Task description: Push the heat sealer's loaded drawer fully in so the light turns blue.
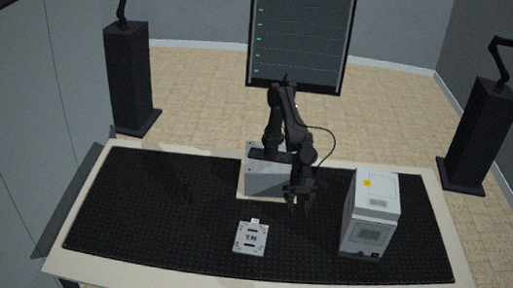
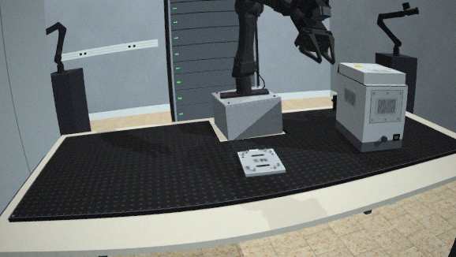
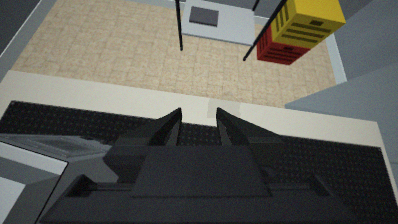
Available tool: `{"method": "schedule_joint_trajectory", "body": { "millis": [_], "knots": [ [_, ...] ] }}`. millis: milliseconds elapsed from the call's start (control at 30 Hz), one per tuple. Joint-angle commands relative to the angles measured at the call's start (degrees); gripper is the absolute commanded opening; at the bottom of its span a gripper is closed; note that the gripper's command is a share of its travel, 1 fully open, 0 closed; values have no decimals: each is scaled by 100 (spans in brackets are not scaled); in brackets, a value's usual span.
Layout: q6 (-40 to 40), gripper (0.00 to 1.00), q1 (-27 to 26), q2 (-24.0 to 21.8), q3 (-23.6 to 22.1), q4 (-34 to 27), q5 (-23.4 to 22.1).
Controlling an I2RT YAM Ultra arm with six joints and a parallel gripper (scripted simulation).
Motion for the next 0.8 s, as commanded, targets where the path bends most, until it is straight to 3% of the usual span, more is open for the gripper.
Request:
{"method": "schedule_joint_trajectory", "body": {
  "millis": [0,100,167,300,567,667,767],
  "knots": [
    [148,45,264,-254,-106,-75,155],
    [255,45,416,-279,-69,60,264],
    [-47,45,414,-279,142,-226,-99],
    [-146,45,344,-274,189,-345,-230],
    [231,45,886,-328,-158,-277,169],
    [-183,45,871,-324,142,-569,-313],
    [-137,45,984,-332,125,-599,-281]
  ]
}}
